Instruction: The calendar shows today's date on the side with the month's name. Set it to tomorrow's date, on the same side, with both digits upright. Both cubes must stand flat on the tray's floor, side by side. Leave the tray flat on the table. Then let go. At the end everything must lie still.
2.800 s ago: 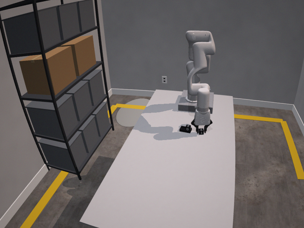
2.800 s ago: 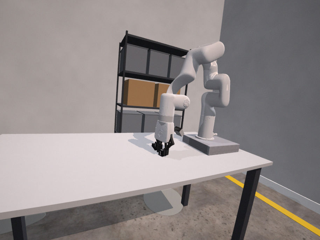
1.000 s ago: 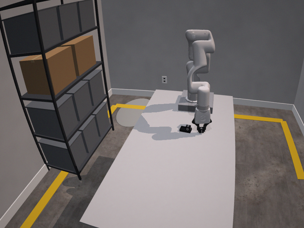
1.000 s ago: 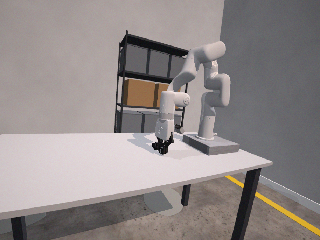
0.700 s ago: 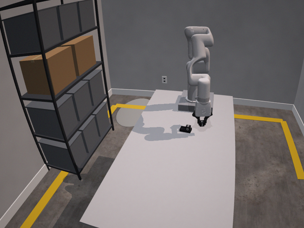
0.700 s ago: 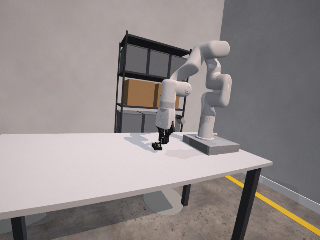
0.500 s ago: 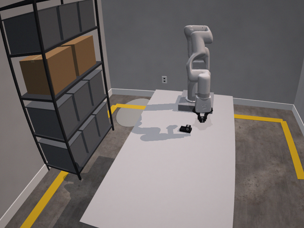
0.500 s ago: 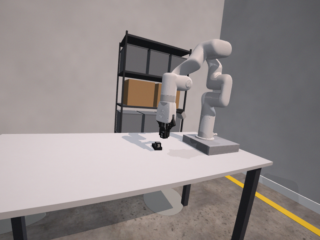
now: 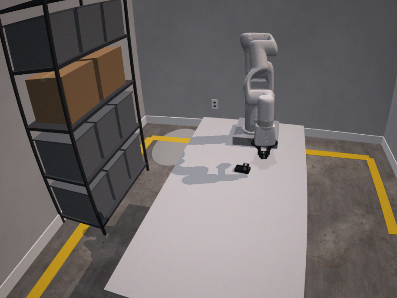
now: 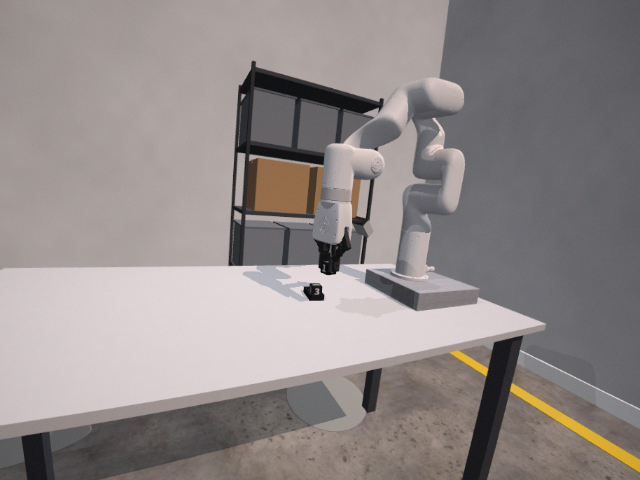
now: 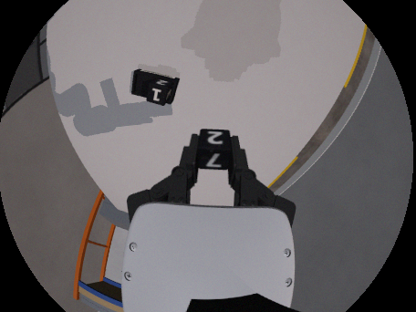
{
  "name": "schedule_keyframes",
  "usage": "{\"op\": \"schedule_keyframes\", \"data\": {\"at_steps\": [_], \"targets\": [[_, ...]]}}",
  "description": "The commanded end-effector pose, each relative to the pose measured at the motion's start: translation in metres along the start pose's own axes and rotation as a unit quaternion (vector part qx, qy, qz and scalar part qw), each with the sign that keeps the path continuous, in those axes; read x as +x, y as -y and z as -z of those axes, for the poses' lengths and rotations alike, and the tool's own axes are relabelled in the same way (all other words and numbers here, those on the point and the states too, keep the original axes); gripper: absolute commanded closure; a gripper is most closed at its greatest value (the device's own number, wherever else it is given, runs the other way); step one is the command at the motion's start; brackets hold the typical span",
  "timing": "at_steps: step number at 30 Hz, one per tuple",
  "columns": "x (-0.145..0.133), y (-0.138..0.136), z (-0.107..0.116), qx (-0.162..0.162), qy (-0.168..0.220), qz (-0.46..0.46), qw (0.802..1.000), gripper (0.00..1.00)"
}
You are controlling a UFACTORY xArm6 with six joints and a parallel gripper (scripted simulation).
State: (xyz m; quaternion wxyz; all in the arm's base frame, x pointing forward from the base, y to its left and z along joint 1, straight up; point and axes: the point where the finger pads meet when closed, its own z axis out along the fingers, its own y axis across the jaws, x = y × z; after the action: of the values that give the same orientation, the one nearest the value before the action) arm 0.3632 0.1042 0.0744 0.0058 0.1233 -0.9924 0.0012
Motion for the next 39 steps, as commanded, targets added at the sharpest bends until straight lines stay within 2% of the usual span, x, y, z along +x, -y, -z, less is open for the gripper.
{"op": "schedule_keyframes", "data": {"at_steps": [1,5,8,16,19,20,24,26,27,29,30,32,35,36,37,39], "targets": [[-0.001,0.003,0.002,0.000,0.002,-0.019,1.000,0.73],[0.002,0.015,0.003,0.000,0.002,-0.114,0.993,0.73],[0.003,0.020,0.003,0.000,0.002,-0.149,0.989,0.73],[0.009,0.039,0.005,-0.001,0.002,-0.297,0.955,0.73],[0.009,0.041,0.005,-0.001,0.002,-0.315,0.949,0.73],[0.011,0.047,0.006,-0.001,0.002,-0.357,0.934,0.73],[0.014,0.053,0.006,-0.001,0.002,-0.406,0.914,0.73],[0.016,0.059,0.007,-0.001,0.002,-0.445,0.896,0.73],[0.016,0.060,0.007,-0.001,0.002,-0.451,0.892,0.73],[0.018,0.065,0.007,-0.001,0.002,-0.491,0.871,0.73],[0.019,0.066,0.007,-0.001,0.002,-0.496,0.869,0.73],[0.021,0.071,0.008,-0.001,0.002,-0.536,0.844,0.73],[0.021,0.072,0.008,-0.001,0.002,-0.538,0.843,0.73],[0.024,0.077,0.008,-0.001,0.002,-0.578,0.816,0.73],[0.025,0.080,0.009,-0.002,0.002,-0.597,0.802,0.73],[0.026,0.083,0.009,-0.002,0.002,-0.615,0.788,0.73]]}}
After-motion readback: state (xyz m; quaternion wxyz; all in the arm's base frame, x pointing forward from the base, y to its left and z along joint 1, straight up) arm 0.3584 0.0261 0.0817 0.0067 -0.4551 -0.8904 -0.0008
